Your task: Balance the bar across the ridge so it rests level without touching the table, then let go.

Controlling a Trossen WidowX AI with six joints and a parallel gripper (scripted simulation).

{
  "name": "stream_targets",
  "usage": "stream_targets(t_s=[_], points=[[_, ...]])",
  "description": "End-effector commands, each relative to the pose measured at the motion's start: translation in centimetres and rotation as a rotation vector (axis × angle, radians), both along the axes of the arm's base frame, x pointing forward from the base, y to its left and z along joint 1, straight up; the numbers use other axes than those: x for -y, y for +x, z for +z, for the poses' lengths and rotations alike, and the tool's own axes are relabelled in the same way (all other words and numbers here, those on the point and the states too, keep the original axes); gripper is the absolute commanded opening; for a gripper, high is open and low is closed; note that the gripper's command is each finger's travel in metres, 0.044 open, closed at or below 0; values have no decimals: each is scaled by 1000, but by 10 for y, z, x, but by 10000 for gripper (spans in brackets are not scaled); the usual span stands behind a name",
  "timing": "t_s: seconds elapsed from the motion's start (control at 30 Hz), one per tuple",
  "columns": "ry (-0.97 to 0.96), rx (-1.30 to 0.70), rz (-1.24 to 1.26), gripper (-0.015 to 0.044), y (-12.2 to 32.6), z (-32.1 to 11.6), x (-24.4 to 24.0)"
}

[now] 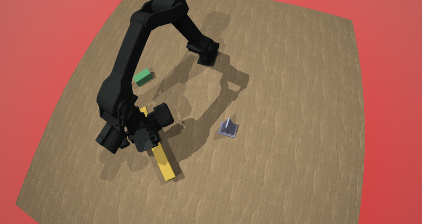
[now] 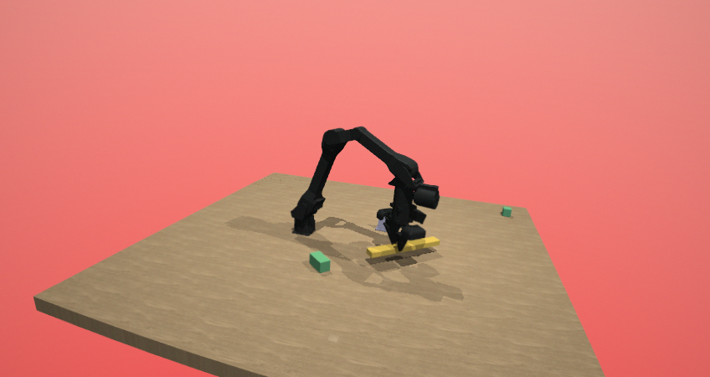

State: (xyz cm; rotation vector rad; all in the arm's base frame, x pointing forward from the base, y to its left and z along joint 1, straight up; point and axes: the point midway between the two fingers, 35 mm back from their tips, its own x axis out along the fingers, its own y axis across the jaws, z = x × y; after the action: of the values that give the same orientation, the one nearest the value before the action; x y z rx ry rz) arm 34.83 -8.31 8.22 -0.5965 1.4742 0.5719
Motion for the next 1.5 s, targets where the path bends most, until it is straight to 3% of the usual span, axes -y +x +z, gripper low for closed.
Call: stream_targets(t_s=[0.0,1.03,1.47], points=[[-1,11,1,0,2,13,0],[1,12,6,0,-6,87,-3],[1,10,154,0,-14,89,-51]])
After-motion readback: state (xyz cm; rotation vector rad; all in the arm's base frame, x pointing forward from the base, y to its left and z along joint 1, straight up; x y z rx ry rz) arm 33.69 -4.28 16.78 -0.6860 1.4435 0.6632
